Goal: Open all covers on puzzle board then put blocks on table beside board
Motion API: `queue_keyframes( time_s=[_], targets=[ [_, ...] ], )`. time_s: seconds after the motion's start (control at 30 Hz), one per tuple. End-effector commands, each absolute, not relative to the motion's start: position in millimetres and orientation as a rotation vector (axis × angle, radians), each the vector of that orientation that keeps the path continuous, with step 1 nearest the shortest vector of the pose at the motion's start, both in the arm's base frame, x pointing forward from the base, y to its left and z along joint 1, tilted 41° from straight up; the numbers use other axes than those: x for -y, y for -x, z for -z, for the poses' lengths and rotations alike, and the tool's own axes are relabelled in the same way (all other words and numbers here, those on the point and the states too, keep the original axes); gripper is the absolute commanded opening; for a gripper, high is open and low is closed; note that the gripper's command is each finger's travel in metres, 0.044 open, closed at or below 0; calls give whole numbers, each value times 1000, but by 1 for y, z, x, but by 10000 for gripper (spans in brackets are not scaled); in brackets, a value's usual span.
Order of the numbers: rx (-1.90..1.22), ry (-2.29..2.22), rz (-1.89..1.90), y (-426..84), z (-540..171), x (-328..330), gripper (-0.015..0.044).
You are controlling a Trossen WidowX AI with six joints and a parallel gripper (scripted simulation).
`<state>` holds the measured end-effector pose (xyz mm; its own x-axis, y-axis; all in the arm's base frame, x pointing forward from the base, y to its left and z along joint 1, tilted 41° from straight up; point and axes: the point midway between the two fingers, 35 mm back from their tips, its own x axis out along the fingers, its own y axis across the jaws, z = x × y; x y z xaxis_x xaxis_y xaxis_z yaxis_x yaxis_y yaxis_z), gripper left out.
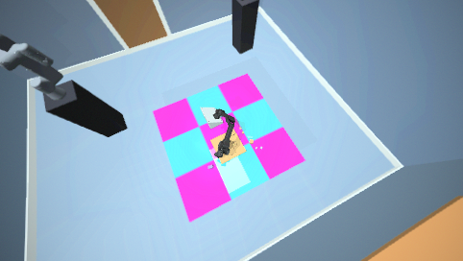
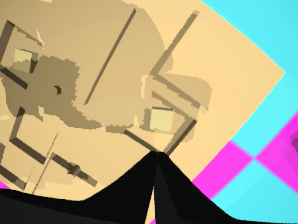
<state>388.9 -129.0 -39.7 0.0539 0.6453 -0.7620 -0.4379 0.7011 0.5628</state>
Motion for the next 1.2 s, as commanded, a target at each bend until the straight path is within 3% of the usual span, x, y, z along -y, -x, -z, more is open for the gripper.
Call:
queue_keyframes(
  time_s=[0.0, 1.17],
  targets=[
    [-1270, -185, -839, -390, 44, 126, 0],
    [-1268, -187, -841, -394, 89, 89, 0]
  ],
)
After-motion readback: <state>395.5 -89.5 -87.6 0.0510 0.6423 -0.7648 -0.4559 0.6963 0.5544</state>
